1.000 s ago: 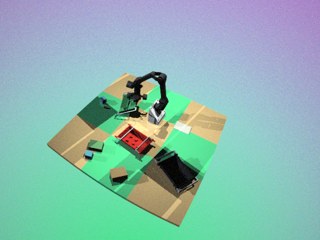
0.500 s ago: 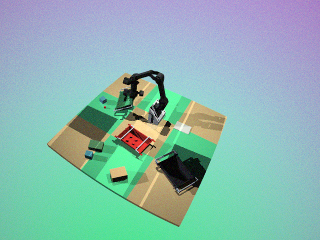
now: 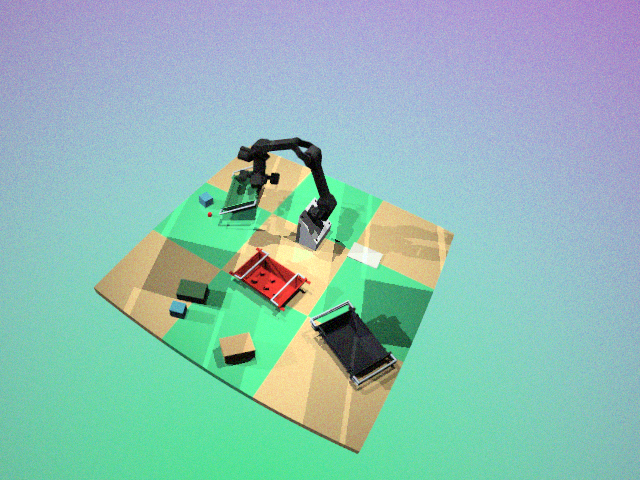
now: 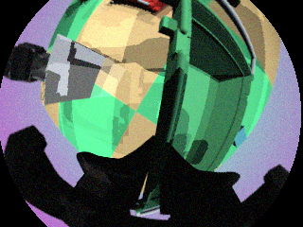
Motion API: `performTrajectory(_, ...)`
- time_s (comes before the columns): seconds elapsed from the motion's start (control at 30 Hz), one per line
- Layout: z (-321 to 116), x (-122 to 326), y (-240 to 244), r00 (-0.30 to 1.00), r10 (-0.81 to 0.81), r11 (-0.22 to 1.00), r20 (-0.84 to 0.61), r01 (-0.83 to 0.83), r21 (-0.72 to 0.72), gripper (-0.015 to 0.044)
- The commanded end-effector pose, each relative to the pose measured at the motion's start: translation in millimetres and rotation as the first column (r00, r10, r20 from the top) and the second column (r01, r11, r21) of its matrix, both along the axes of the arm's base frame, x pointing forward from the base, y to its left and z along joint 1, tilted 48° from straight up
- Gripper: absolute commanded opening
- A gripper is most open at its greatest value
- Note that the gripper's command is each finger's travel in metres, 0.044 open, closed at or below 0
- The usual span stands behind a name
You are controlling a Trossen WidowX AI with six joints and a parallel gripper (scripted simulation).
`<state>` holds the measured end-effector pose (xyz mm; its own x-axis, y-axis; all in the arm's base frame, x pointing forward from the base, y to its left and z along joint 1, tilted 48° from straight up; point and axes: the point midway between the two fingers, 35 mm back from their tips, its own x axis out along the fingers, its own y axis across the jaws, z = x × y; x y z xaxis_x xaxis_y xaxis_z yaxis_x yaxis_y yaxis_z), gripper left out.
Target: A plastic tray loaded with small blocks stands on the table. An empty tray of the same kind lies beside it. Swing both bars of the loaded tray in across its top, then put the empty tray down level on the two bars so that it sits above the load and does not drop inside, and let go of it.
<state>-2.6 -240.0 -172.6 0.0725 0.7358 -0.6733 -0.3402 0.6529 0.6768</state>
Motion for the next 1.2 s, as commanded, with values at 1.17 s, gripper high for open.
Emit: performTrajectory(1.17, 0, -3, -64, 1.000, 0.003, 0.999, 0.001, -0.003, -0.032, 0.0000)
